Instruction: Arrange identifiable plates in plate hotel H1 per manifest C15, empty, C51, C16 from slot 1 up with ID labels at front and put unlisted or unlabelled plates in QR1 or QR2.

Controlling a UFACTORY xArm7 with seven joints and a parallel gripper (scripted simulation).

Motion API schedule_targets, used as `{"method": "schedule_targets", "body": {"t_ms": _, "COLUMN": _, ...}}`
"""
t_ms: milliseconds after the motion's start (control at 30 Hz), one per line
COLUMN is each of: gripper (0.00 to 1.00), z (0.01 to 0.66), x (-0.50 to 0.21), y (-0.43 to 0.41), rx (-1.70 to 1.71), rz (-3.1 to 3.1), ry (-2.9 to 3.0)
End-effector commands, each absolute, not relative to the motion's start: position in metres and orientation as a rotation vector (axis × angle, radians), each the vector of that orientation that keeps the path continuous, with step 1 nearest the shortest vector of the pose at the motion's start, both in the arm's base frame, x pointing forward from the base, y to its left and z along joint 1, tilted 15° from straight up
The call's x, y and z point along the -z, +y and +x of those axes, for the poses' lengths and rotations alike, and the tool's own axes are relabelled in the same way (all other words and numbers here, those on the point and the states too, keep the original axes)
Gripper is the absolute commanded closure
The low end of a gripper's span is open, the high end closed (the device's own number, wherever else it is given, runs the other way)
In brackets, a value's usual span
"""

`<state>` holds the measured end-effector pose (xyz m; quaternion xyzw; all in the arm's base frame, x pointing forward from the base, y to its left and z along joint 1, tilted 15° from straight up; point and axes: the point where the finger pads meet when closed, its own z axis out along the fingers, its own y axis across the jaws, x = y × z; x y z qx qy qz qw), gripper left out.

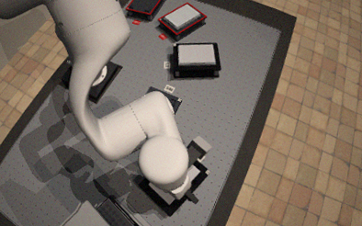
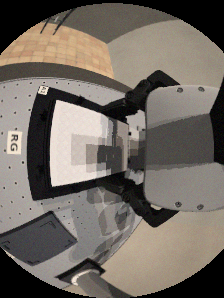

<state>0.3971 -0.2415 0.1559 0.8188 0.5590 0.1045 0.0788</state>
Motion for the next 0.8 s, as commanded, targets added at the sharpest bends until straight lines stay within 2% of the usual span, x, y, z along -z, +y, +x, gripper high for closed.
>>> {"method": "schedule_targets", "body": {"t_ms": 0, "gripper": 1.00, "z": 0.398, "x": -0.158, "y": -0.242, "rx": -0.315, "rz": 2.449, "ry": 1.671}}
{"method": "schedule_targets", "body": {"t_ms": 767, "gripper": 1.00, "z": 0.394, "x": -0.172, "y": -0.242, "rx": -0.315, "rz": 2.449, "ry": 1.671}}
